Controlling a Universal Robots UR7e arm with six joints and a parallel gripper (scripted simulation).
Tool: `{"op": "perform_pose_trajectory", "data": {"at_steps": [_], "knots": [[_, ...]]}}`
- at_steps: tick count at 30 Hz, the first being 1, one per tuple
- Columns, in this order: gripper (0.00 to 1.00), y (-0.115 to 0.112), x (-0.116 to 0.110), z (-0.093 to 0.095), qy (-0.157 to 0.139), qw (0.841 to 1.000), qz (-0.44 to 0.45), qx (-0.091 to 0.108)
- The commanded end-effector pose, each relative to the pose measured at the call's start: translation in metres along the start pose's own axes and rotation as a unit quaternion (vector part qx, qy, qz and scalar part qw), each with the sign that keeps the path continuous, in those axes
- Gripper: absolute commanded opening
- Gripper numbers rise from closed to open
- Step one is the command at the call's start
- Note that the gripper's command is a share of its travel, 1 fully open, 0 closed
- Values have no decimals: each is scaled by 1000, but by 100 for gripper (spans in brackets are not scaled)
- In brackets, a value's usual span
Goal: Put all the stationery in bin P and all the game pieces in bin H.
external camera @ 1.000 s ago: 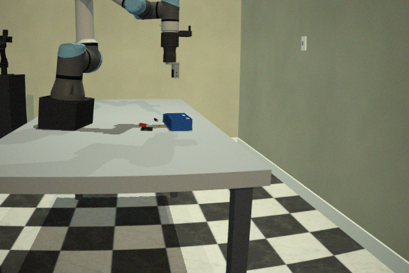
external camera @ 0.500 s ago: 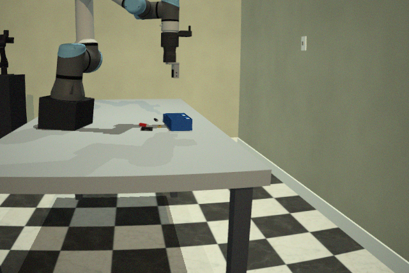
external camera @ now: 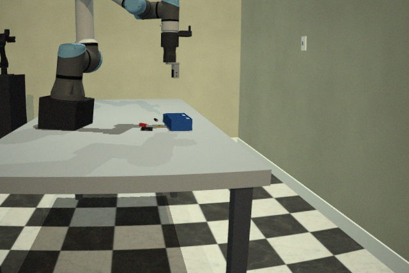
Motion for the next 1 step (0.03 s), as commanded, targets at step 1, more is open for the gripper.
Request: {"op": "perform_pose_trajectory", "data": {"at_steps": [1], "knots": [[100, 1, 0, 0, 0, 1000, 0, 0]]}}
Point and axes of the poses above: the point where the finger pads meet when closed, its own z axis out along the fingers, its own y axis across the jaws, x = y × z, the point moved 5 cm from there along -z, back along the fingers, and after that the axes turned 5 degrees about -z, right-handed, at the moved point
